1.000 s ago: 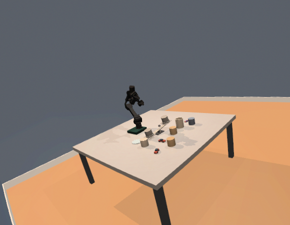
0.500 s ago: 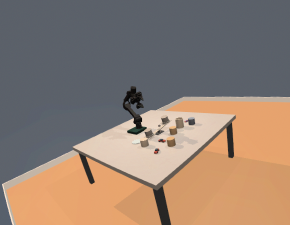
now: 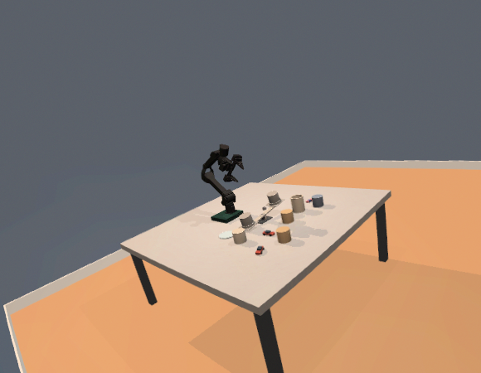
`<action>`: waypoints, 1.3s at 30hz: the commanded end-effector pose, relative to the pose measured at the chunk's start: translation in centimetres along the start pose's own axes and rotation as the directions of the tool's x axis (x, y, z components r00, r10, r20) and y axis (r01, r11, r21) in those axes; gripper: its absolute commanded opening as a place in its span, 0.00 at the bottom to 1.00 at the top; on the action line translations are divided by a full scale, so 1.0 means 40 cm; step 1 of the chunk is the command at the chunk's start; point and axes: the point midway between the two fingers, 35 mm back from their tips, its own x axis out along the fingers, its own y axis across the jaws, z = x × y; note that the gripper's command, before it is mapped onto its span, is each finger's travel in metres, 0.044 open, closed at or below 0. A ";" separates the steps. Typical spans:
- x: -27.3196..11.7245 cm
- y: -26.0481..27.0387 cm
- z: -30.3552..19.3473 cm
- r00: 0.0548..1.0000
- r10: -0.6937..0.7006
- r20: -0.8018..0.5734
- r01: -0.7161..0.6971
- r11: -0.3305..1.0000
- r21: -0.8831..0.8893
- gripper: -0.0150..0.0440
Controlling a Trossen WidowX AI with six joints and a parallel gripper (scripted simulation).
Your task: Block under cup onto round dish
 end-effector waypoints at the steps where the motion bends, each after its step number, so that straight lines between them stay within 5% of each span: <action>1: 0.014 -0.013 -0.012 0.999 -0.032 -0.021 0.029 0.993 -0.112 1.00; 16: 0.035 -0.045 -0.057 0.990 -0.106 -0.090 0.036 0.823 -0.567 1.00; 39: 0.052 -0.093 -0.117 0.964 -0.210 -0.162 -0.097 0.289 -0.952 1.00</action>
